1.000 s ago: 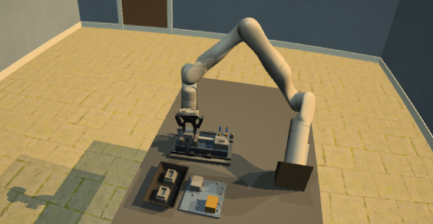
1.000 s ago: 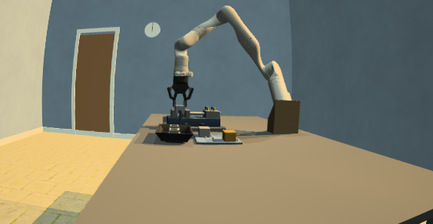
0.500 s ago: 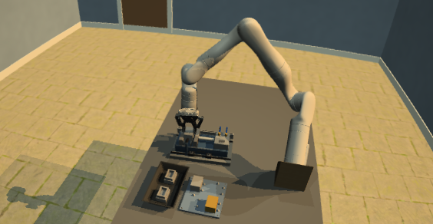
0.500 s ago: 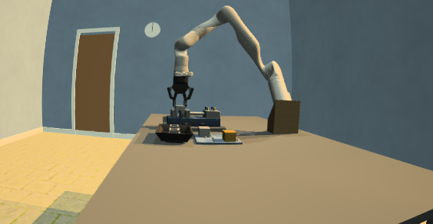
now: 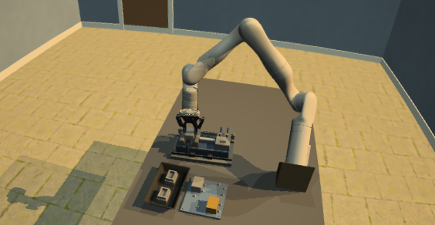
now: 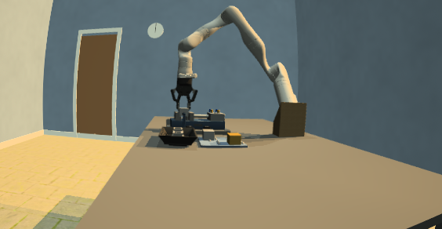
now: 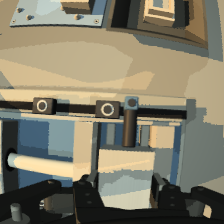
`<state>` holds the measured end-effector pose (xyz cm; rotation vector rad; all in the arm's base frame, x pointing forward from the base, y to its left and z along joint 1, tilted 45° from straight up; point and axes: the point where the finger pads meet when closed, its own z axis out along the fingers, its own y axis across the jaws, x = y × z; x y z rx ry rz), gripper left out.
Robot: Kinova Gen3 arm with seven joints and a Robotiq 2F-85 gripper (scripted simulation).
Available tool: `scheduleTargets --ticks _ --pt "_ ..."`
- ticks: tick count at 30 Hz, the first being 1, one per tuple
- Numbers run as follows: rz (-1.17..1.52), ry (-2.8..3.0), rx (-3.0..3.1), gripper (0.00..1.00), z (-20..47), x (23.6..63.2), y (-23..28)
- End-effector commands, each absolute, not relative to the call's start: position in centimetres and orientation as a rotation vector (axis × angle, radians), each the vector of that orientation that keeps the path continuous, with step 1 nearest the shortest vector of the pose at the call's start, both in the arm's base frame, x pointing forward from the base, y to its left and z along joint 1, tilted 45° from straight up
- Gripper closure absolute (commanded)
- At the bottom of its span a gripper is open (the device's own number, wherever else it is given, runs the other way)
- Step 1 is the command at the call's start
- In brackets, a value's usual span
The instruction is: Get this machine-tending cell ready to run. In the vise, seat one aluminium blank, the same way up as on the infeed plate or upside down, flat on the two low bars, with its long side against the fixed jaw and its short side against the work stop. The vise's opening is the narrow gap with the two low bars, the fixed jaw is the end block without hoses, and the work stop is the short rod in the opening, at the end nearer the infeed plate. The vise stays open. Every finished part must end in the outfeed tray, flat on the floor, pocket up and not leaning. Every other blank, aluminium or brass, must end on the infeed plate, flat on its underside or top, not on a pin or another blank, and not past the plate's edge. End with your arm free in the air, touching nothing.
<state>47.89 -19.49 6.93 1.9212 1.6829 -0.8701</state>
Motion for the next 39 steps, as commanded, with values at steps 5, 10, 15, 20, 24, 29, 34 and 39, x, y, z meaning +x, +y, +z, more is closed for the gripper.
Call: scheduleTargets --ticks 5,10,15,20,24,29,34,39 --pt "-0.868 1.684 1.92 1.0 6.97 47.96 -19.42" --pt "-0.868 1.684 1.92 1.0 6.97 47.96 -19.42" --pt "-0.868 1.684 1.92 0.33 6.97 47.96 -19.42" --pt "-0.868 1.684 1.92 0.33 6.97 47.96 -19.42" --pt "-0.868 1.684 1.92 0.33 6.97 47.96 -19.42" --pt "-0.868 1.684 1.92 0.33 6.97 47.96 -19.42" --pt "-0.868 1.684 1.92 0.33 6.97 47.96 -19.42" --pt "-0.868 1.684 1.92 0.33 6.97 47.96 -19.42"
